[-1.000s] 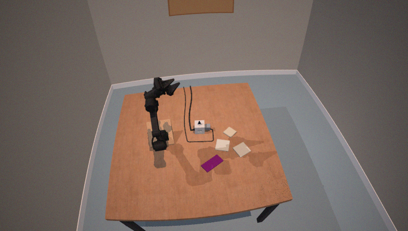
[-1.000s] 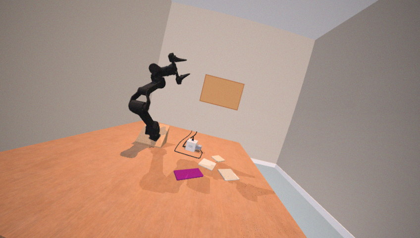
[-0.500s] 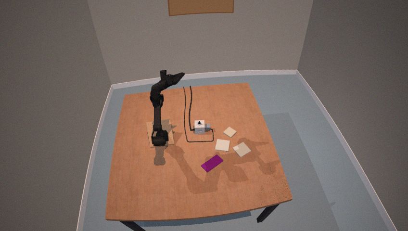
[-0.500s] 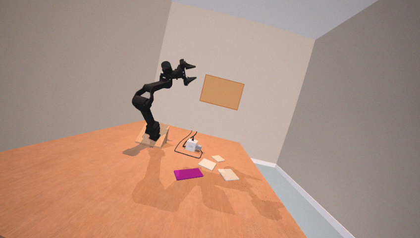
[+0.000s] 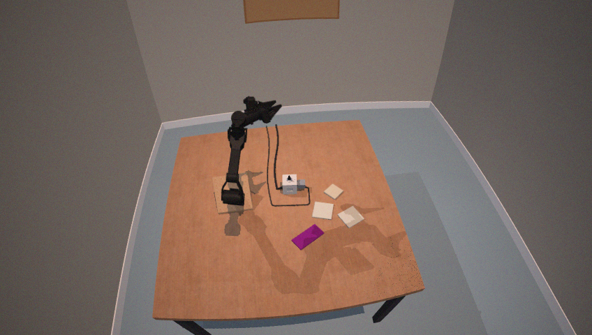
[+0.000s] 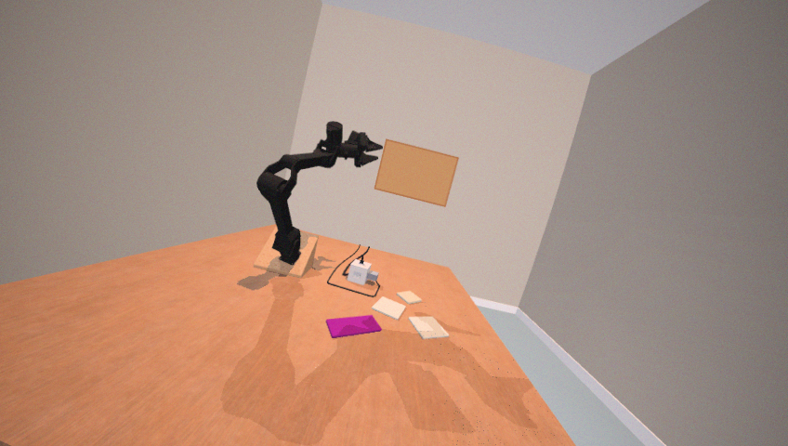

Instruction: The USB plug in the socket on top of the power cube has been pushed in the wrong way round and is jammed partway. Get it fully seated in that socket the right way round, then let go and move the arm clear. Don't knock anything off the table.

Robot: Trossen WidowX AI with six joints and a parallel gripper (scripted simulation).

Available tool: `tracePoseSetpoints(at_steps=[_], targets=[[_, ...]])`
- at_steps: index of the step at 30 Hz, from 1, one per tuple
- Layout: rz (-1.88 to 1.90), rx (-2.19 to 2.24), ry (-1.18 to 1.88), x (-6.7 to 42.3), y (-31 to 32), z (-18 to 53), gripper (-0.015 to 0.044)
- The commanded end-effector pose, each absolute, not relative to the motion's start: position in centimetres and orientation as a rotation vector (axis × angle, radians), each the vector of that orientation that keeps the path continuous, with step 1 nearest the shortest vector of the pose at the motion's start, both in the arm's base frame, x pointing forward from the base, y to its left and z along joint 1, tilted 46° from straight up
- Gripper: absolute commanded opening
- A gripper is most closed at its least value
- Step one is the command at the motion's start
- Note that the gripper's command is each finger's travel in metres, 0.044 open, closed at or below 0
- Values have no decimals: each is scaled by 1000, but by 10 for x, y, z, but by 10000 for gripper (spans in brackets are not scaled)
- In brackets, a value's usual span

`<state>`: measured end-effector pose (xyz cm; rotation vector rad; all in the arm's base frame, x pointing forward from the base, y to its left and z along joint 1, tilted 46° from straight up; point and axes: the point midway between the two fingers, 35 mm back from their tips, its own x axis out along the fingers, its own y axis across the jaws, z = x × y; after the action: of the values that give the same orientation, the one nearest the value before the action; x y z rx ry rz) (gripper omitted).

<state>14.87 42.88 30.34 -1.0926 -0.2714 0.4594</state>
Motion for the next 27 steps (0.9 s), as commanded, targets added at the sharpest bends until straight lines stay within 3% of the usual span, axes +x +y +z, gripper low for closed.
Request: tracePoseSetpoints(at_steps=[1,27], targets=[[499,-839,11,191,432,241,440],[55,-154,678,269,348,110,440]])
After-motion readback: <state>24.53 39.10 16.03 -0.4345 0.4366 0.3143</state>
